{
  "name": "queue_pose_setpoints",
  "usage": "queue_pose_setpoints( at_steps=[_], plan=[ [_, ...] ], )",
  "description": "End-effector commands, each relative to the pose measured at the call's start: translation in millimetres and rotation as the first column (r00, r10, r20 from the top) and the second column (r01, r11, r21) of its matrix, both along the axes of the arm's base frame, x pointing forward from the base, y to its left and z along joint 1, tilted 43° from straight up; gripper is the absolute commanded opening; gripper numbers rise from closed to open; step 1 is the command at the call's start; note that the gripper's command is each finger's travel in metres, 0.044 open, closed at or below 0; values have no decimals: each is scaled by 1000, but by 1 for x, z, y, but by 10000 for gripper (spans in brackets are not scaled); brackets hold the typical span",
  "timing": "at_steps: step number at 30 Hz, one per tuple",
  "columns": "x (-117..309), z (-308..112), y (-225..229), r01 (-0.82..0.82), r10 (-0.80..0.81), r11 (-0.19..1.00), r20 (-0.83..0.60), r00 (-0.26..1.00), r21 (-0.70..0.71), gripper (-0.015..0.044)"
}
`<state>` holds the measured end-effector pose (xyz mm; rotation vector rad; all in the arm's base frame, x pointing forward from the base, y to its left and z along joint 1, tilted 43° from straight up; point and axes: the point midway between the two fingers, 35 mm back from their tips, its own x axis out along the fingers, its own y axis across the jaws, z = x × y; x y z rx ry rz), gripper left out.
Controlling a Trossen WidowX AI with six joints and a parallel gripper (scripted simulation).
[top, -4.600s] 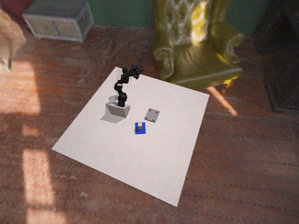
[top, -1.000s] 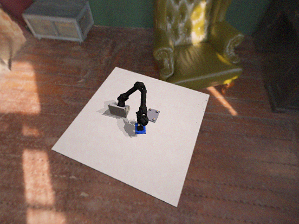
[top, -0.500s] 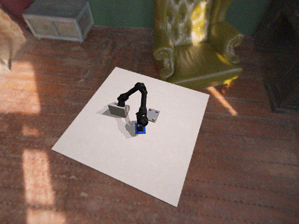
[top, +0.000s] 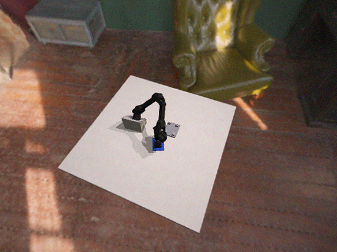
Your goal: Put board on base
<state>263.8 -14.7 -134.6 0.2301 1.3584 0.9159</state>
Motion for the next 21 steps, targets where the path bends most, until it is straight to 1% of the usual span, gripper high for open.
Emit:
queue_pose_setpoints(
  at_steps=[1,21],
  plan=[
    [1,4,-4,3,-3,1000,-1,1000,1,0],
    [6,38,-38,3,-3,1000,-1,1000,-3,0]
  ],
)
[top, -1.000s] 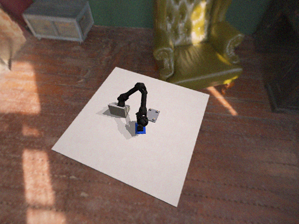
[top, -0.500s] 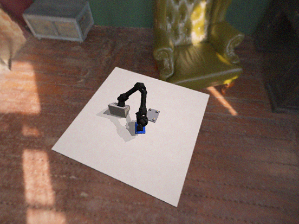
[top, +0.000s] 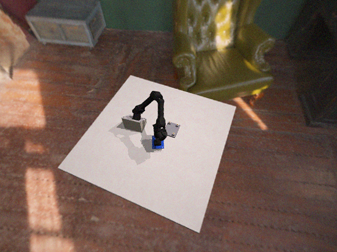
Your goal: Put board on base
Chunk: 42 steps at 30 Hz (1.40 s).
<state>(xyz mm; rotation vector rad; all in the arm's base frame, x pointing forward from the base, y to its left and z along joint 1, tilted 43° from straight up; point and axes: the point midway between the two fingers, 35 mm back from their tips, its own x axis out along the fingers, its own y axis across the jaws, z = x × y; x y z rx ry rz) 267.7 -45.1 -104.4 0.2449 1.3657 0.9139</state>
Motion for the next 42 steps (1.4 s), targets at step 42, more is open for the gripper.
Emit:
queue_pose_setpoints(
  at_steps=[42],
  plan=[
    [31,69,9,78,-80,996,-59,995,-42,0]
  ],
)
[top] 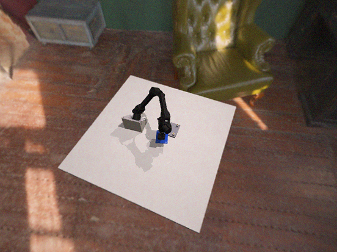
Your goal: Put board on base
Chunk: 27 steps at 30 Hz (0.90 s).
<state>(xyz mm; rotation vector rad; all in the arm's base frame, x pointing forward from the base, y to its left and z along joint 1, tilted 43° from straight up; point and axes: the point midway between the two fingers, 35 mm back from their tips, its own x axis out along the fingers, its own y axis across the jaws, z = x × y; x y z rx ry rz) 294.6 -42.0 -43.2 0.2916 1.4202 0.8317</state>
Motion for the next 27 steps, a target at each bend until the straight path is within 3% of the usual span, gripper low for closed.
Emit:
queue_pose_setpoints(
  at_steps=[1,27],
  plan=[
    [5,10,7,14,-14,1000,-2,1000,-7,0],
    [26,50,52,115,-116,993,-84,990,-16,0]
  ],
)
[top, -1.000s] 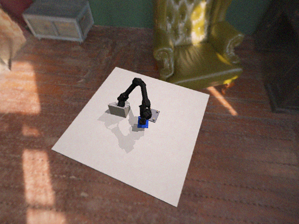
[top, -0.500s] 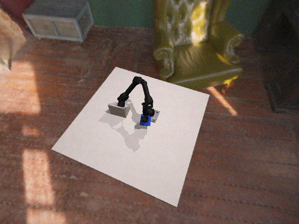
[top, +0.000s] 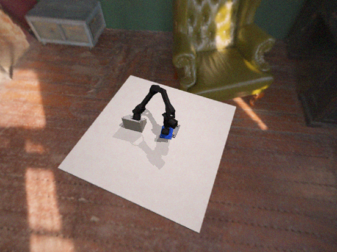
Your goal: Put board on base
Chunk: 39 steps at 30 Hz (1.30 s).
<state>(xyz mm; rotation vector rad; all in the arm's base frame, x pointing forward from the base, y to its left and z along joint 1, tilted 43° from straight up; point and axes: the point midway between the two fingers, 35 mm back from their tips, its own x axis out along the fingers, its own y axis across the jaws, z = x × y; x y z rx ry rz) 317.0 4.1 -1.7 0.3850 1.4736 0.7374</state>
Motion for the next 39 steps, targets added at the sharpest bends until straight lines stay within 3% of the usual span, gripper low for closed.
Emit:
queue_pose_setpoints(
  at_steps=[1,39],
  plan=[
    [4,10,8,22,-22,1000,-8,1000,2,0],
    [11,60,70,137,-135,990,-128,983,13,0]
  ],
)
